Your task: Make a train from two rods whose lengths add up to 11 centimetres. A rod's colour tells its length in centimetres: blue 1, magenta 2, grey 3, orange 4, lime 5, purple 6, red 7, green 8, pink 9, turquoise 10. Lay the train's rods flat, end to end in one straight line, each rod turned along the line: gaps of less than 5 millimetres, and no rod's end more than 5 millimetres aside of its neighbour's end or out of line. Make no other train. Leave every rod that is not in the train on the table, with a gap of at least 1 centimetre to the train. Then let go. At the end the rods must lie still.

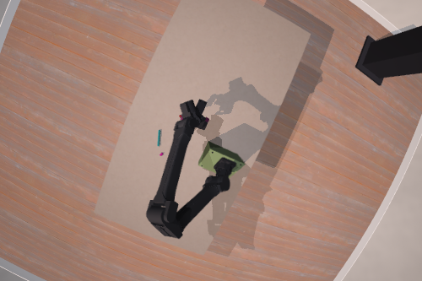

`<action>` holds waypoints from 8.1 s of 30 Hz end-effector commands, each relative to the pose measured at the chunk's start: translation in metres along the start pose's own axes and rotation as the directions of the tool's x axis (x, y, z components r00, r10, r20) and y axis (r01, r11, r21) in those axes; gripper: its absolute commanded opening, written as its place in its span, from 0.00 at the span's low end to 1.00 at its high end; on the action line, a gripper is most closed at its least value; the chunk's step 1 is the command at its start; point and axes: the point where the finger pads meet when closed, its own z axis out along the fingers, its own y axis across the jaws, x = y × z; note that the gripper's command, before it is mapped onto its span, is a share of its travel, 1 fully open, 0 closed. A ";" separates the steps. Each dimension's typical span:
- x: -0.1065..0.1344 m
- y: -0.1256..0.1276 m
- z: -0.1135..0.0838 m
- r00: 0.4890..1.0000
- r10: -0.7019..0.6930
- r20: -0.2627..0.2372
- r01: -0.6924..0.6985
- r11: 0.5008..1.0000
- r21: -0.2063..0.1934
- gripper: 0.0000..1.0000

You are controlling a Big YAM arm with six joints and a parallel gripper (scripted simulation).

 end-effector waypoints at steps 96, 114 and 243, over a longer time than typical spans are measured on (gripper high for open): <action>0.052 0.044 -0.009 0.875 0.484 0.008 -0.483 0.875 -0.030 1.00; 0.073 0.043 -0.004 0.691 0.723 -0.009 -0.723 0.691 -0.012 1.00; 0.116 0.048 -0.004 0.983 -0.182 0.013 0.182 0.983 -0.013 1.00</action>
